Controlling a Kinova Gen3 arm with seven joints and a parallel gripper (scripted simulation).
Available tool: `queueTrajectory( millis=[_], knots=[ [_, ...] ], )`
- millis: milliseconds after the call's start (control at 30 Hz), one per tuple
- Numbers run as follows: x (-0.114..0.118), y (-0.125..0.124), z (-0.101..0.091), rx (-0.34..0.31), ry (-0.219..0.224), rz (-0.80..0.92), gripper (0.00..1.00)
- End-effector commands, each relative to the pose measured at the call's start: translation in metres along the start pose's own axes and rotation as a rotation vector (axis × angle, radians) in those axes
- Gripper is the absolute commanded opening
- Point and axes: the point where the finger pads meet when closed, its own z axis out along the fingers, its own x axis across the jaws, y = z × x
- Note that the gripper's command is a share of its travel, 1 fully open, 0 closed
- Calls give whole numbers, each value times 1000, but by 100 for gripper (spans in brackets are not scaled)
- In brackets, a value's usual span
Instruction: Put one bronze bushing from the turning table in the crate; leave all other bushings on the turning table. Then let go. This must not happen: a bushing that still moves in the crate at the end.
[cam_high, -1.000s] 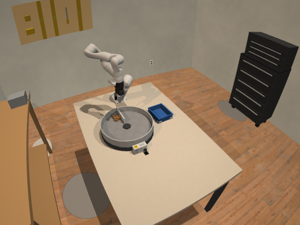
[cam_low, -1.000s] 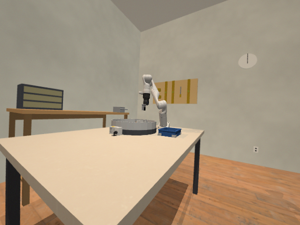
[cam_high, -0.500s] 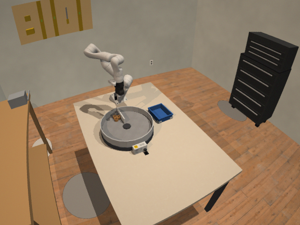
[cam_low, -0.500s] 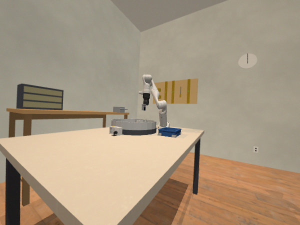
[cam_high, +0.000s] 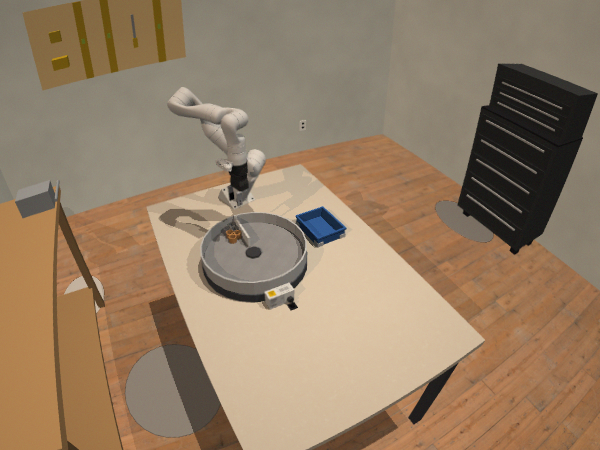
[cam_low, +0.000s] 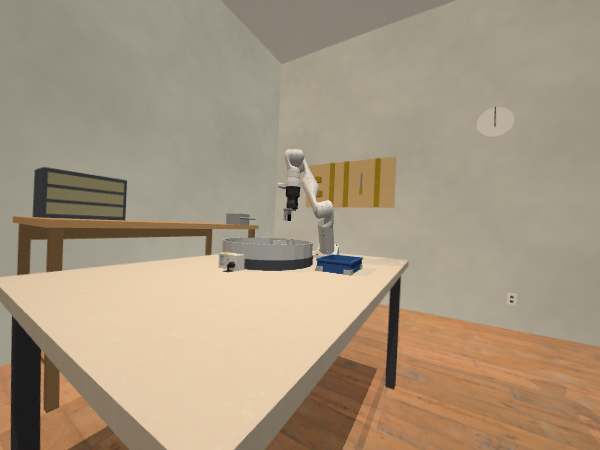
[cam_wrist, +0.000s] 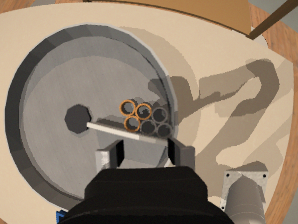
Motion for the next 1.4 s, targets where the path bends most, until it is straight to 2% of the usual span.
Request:
queueTrajectory(
  millis=[0, 1000, 1033, 1167, 1367],
  knots=[
    [0, 0, 0, 0, -1, 0, 100],
    [0, 0, 0, 0, -1, 0, 100],
    [-1, -1, 1, 0, 0, -48, 27],
    [-4, -4, 6, 0, 0, -241, 27],
    [-4, -4, 6, 0, 0, -241, 27]
  ],
)
